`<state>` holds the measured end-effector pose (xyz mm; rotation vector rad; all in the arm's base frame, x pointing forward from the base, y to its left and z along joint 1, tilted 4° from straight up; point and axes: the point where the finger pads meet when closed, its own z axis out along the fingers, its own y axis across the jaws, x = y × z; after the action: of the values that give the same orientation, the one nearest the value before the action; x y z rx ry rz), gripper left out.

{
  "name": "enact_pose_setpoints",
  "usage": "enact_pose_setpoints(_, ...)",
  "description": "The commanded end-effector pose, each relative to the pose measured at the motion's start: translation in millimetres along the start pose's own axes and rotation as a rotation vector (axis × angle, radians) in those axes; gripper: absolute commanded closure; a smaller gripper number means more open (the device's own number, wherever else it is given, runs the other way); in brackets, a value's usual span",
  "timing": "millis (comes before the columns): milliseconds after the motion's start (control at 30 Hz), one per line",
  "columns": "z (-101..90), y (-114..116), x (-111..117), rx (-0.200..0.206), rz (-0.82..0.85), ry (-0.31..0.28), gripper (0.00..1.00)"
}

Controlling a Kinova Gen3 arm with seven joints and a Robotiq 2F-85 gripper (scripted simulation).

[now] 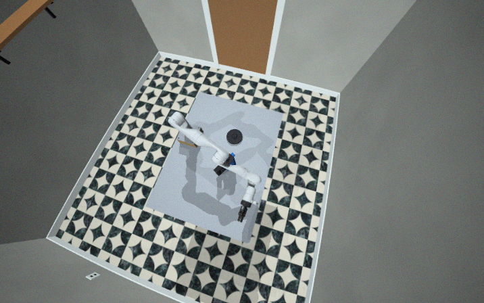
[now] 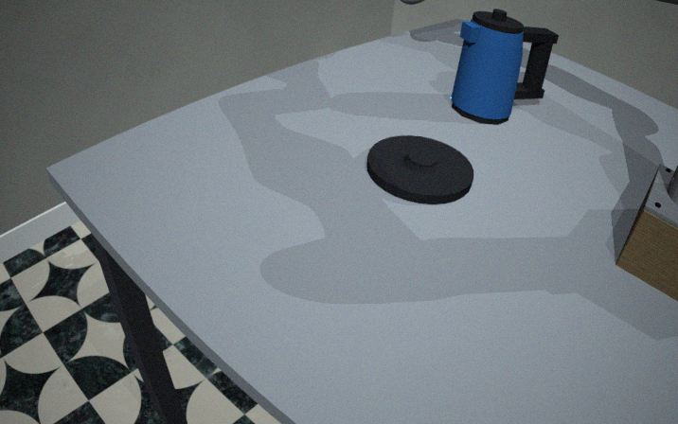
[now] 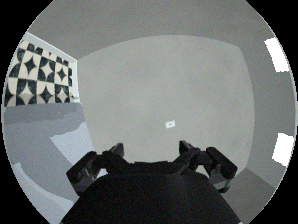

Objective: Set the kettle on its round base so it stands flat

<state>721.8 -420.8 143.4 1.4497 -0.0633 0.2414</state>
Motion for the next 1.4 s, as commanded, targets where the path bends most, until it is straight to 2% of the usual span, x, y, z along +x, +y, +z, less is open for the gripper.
enact_pose_setpoints(0,0.3,2.1,0.8,-0.002,0.003,0.000,0.00)
enact_pose_setpoints(533,0.3,2.1,0.8,-0.002,0.003,0.000,0.00)
enact_pose_setpoints(567,0.3,2.2,0.8,-0.002,0.003,0.000,0.20)
enact_pose_setpoints(767,0.7,9.5,2.2,-0.002,0.003,0.000,0.20)
enact_pose_setpoints(900,1.6,26.8,5.4,-0.002,0.003,0.000,0.20)
enact_pose_setpoints(1033,3.2,57.2,11.1,-0.002,0.003,0.000,0.20)
enact_pose_setpoints(1100,3.2,57.2,11.1,-0.002,0.003,0.000,0.20)
enact_pose_setpoints(1367,6.7,122.2,23.3,-0.002,0.003,0.000,0.20)
